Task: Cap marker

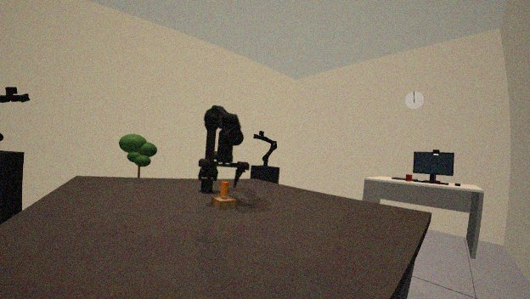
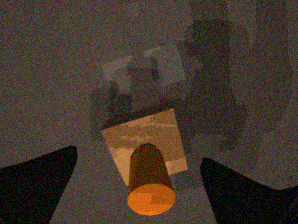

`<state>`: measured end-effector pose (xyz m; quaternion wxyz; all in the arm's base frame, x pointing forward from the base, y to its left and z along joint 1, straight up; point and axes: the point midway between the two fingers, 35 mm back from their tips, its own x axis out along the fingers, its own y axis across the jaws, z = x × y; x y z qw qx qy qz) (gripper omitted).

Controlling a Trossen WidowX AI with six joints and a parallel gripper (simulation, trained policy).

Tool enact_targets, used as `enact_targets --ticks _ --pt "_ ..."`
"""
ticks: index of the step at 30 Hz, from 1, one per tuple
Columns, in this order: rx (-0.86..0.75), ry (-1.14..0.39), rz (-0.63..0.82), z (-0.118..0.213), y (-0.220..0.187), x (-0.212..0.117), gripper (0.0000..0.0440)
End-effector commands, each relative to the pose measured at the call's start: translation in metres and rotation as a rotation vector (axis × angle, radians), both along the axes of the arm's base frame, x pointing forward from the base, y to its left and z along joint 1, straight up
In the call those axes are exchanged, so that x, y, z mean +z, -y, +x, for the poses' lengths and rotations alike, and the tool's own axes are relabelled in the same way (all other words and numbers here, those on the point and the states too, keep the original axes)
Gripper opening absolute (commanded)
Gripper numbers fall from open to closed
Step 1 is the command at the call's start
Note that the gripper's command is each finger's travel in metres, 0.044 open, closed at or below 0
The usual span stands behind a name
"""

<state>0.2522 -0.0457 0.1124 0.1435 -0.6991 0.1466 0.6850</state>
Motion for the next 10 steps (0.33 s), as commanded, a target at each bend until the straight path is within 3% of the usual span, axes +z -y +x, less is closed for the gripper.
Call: enact_targets --ticks 1,10 --pt "0.016 0.037 -0.002 0.002 0.000 0.015 0.0440" --pt "0.016 0.082 -0.005 -0.001 0.000 0.037 0.0438"
